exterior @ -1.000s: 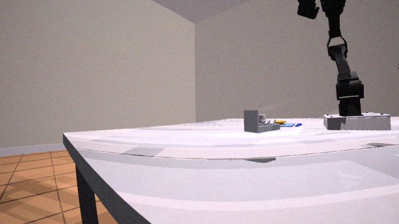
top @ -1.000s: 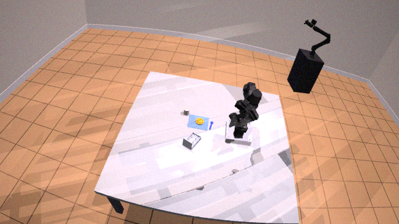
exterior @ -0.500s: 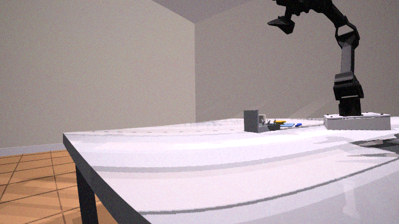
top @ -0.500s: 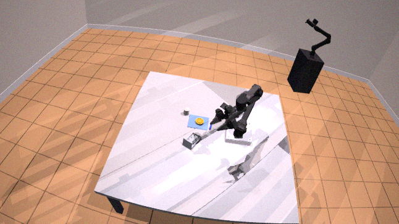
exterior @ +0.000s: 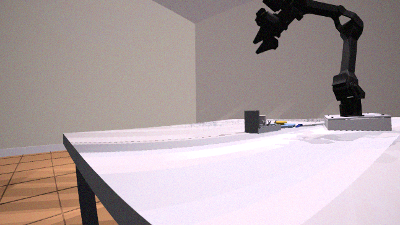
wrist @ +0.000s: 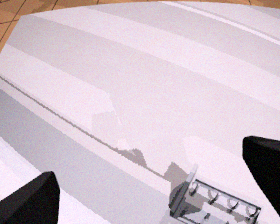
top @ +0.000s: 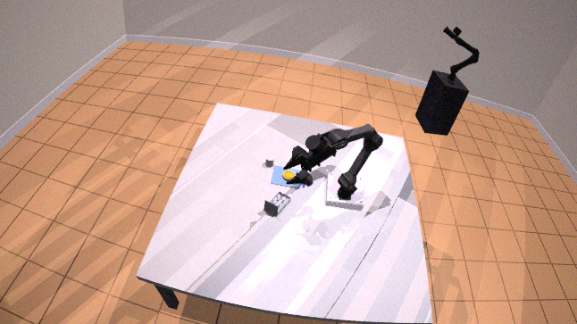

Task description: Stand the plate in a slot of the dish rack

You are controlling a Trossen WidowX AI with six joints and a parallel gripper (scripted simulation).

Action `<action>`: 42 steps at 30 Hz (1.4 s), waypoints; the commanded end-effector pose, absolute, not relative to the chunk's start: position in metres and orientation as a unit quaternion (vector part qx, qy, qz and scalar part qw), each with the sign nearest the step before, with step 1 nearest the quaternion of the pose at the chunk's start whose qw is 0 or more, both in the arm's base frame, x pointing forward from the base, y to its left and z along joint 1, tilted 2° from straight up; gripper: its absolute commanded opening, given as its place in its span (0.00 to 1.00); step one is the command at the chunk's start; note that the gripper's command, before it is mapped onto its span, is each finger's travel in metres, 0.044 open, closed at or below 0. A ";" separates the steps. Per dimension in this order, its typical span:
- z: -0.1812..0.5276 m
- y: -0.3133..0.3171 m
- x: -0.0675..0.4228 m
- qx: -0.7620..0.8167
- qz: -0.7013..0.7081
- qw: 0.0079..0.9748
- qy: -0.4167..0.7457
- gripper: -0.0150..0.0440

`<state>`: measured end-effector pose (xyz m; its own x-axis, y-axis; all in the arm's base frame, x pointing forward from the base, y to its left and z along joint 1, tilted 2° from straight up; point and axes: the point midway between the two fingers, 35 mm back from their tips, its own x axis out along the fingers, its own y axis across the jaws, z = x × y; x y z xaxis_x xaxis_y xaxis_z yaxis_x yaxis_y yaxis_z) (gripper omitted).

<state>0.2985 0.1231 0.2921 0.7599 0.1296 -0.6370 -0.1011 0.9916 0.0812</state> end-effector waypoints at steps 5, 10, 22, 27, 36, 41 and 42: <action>0.255 0.049 0.325 -0.034 -0.007 0.894 0.447 0.93; 0.235 0.001 0.327 -0.045 -0.033 0.858 0.511 0.93; 0.193 -0.114 0.296 0.003 -0.049 0.753 0.656 0.93; 0.184 -0.142 0.278 0.036 -0.040 0.725 0.687 0.93; 0.155 -0.145 0.280 0.035 -0.040 0.725 0.687 0.93; 0.096 -0.146 0.274 0.035 -0.040 0.725 0.687 0.93; 0.085 -0.146 0.271 0.035 -0.040 0.725 0.687 0.93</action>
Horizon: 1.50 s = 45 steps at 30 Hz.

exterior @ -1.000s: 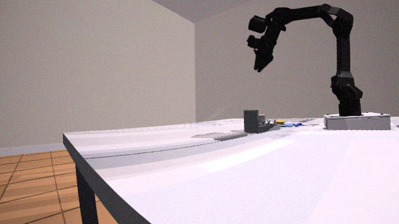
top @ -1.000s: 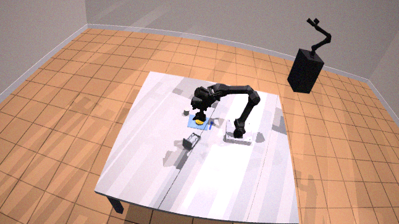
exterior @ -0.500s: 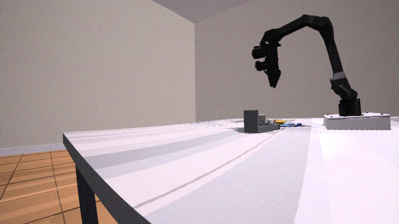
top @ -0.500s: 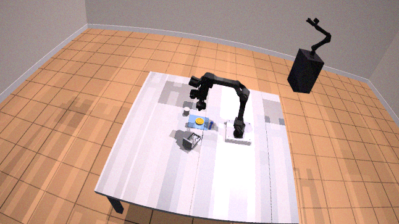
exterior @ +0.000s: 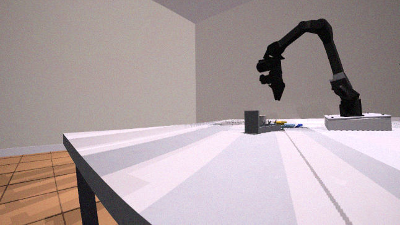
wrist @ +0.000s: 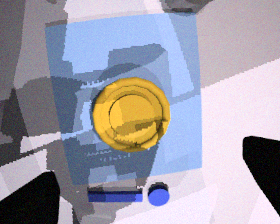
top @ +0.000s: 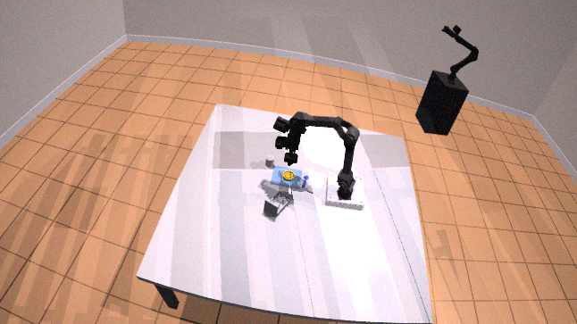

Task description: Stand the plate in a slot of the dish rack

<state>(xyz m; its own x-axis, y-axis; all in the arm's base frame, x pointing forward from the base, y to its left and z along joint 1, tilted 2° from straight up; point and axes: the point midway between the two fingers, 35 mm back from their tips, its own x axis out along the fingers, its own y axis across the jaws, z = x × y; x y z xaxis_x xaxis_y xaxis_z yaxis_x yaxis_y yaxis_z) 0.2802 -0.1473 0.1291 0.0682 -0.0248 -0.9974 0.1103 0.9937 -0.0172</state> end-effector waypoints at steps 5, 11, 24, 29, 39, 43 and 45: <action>0.069 -0.145 0.269 0.036 -0.040 0.725 0.687 0.93; 0.066 -0.145 0.270 0.036 -0.040 0.725 0.687 0.93; 0.046 -0.146 0.273 0.036 -0.040 0.725 0.687 0.93; 0.038 -0.146 0.274 0.036 -0.040 0.725 0.687 0.93; 0.022 -0.146 0.275 0.036 -0.040 0.725 0.687 0.93; 0.016 -0.146 0.276 0.036 -0.040 0.725 0.687 0.93; 0.013 -0.146 0.276 0.036 -0.040 0.725 0.687 0.93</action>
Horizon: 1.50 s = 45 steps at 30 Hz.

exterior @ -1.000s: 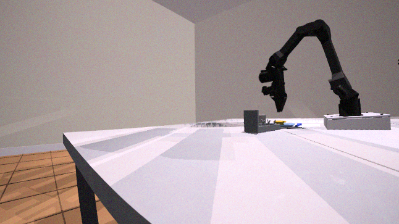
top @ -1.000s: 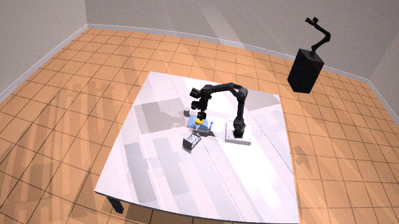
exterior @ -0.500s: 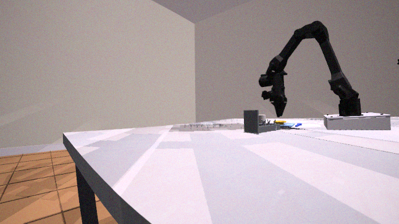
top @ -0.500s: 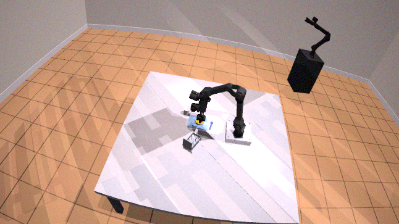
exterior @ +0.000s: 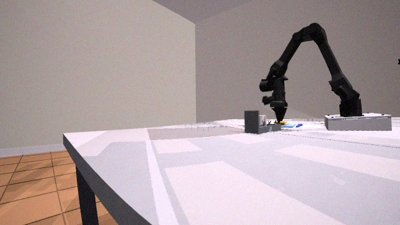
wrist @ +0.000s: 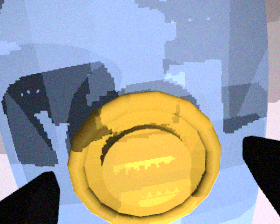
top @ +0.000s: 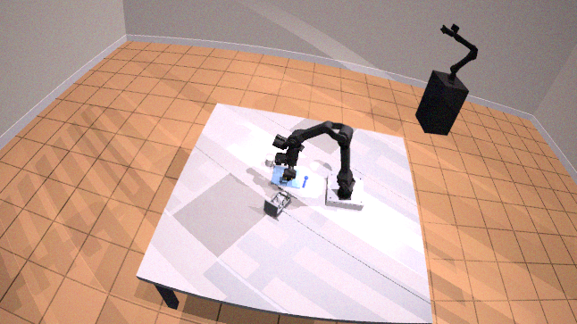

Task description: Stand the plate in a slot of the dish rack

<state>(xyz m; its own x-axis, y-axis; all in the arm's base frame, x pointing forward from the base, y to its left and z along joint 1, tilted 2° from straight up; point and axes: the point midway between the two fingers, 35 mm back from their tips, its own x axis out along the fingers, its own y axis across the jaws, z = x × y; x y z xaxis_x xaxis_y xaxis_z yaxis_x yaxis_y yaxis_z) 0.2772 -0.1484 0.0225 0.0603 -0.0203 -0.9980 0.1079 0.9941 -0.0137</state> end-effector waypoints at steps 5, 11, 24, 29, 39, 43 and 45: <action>0.010 -0.146 0.277 0.036 -0.040 0.725 0.687 0.92; 0.010 -0.146 0.277 0.036 -0.040 0.725 0.687 0.86; 0.010 -0.146 0.277 0.036 -0.040 0.725 0.687 0.77; 0.010 -0.146 0.277 0.036 -0.040 0.725 0.687 0.68; 0.050 -0.151 0.284 0.035 -0.041 0.725 0.687 0.25; 0.069 -0.153 0.285 0.035 -0.041 0.725 0.687 0.25; 0.079 -0.153 0.286 0.035 -0.041 0.725 0.687 0.25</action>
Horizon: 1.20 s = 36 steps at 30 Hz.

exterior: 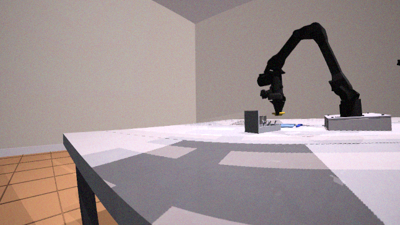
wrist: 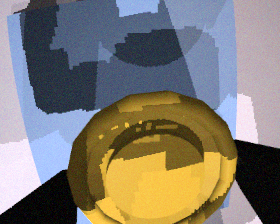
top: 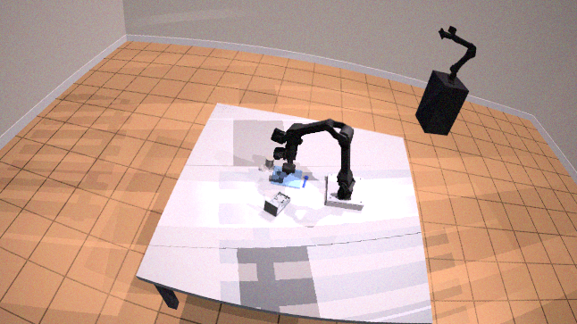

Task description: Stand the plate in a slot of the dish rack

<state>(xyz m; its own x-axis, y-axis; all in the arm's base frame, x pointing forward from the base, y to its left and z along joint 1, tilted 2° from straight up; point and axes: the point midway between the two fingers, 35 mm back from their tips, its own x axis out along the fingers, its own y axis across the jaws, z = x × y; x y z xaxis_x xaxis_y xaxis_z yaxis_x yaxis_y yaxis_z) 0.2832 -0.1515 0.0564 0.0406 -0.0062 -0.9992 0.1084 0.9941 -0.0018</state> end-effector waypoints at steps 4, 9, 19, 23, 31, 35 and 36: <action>0.098 -0.153 0.285 0.035 -0.041 0.725 0.686 0.25; 0.119 -0.154 0.286 0.035 -0.041 0.726 0.686 0.25; 0.159 -0.154 0.284 0.035 -0.041 0.725 0.686 0.25; 0.175 -0.154 0.283 0.035 -0.041 0.725 0.686 0.25; 0.184 -0.148 0.283 0.044 -0.048 0.725 0.686 0.25; 0.184 -0.113 0.286 0.093 -0.093 0.720 0.681 0.25; 0.184 -0.104 0.286 0.105 -0.104 0.718 0.680 0.25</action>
<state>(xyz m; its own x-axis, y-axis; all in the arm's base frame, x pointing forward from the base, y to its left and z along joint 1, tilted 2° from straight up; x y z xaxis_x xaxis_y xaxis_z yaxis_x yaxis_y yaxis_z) 0.2858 -0.1349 0.1809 0.0511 -0.0078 -0.9987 0.2072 0.9783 0.0029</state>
